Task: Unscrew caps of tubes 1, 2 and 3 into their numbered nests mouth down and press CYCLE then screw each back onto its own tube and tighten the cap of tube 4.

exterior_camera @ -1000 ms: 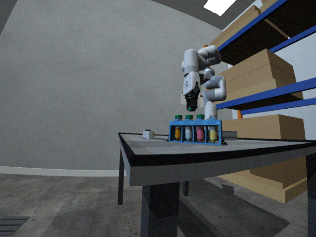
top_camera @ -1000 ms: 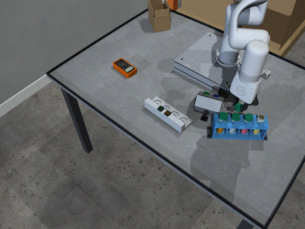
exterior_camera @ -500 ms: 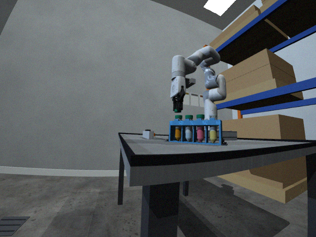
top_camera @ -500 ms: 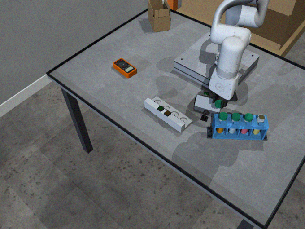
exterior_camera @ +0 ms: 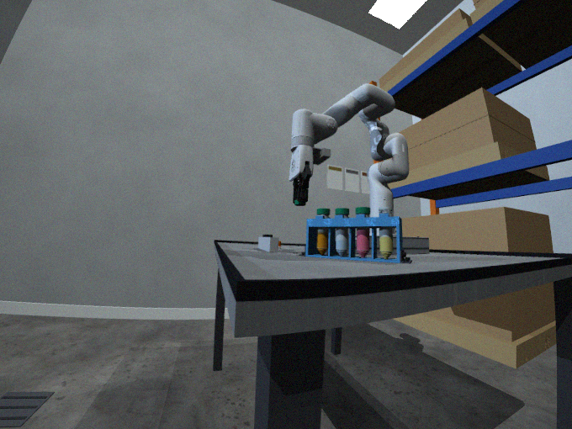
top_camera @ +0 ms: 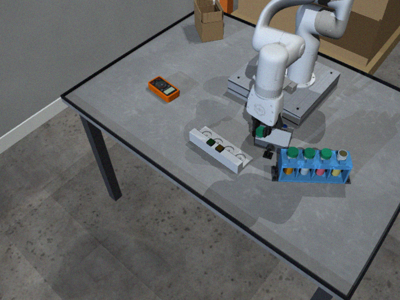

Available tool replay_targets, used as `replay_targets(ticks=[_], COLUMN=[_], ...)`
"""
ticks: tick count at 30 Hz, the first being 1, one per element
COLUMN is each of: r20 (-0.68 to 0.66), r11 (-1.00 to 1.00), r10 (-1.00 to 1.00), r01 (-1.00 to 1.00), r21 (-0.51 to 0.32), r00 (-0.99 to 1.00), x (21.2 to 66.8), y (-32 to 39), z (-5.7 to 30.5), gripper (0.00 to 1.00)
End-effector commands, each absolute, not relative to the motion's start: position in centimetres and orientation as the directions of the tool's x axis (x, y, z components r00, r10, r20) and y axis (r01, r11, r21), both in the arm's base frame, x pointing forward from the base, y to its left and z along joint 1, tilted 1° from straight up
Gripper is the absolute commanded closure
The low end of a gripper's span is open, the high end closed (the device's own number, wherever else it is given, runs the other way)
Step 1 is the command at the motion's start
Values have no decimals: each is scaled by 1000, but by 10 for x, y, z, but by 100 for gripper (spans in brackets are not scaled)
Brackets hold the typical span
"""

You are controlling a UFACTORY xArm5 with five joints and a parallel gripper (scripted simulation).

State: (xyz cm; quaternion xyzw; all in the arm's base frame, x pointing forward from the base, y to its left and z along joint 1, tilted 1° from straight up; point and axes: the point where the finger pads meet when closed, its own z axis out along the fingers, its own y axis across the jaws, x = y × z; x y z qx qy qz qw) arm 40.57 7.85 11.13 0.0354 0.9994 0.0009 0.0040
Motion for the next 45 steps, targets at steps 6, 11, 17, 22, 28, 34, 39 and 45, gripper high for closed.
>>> replay_targets(ticks=[6,11,17,22,28,34,39,45], r20=[-5,-5,-5,-5,-5,-4,-4,-4], r11=[998,998,998,998,998,998,998,998], r10=[68,68,68,68,68,68,68,68], r01=[68,68,68,68,68,68,68,68], r21=[17,17,17,17,17,17,17,17], r00=[-998,-998,-998,-998,-998,-998,-998,-998], x=[433,433,433,433,433,433,434,435], y=[28,28,28,28,28,29,30,30], z=[111,111,106,81,61,31,6,-14], gripper=[100,100,100,100,100,100,100,100])
